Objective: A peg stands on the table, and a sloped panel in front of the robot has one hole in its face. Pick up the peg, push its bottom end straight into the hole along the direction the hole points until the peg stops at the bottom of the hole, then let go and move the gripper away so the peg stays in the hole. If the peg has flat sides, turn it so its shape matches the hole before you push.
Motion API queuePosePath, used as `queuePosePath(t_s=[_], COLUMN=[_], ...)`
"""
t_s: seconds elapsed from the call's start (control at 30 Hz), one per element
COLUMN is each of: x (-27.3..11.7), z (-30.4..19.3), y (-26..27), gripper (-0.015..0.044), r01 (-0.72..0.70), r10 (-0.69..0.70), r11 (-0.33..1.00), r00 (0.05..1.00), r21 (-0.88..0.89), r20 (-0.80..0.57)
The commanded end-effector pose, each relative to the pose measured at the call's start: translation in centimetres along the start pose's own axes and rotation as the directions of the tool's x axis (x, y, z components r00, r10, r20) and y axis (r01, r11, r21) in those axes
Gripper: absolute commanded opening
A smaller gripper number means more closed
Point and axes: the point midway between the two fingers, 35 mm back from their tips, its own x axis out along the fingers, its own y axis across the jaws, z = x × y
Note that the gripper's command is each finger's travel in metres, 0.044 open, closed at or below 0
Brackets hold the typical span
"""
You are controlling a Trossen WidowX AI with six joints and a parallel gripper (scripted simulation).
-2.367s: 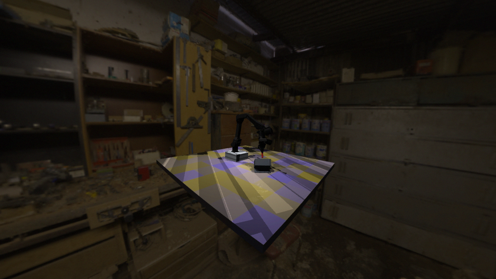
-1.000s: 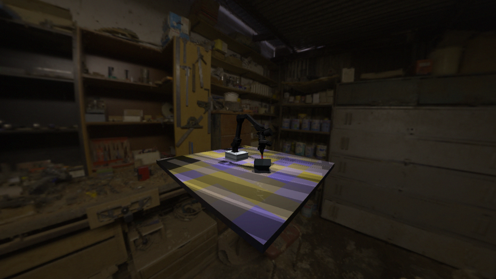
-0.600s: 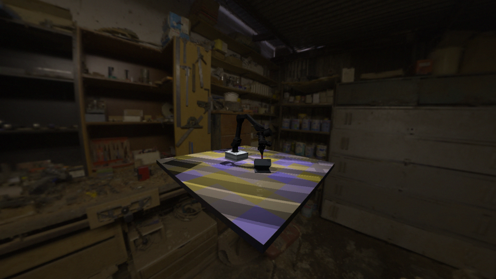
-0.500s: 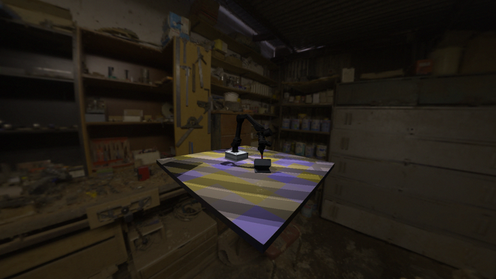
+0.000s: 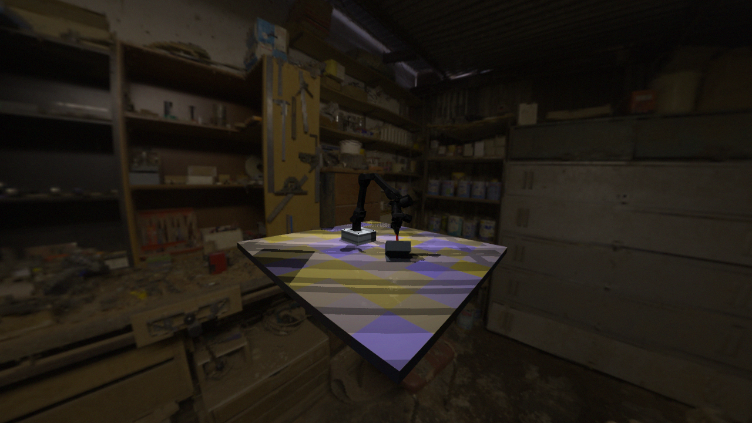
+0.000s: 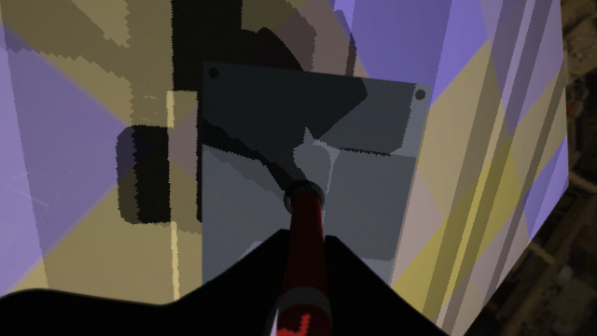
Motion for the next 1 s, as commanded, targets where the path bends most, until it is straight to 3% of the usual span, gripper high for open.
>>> queuePosePath(t_s=[0.0, 0.97], x=[0.26, 0.54], z=[-0.04, -0.01], y=[0.18, 0.22], gripper=[0.0, 0.0], r01=[-0.006, -0.005], r10=[0.006, 0.005], r11=[1.0, 1.0], r00=[1.0, 1.0], r21=[-0.007, -0.007], r20=[-0.004, -0.004])
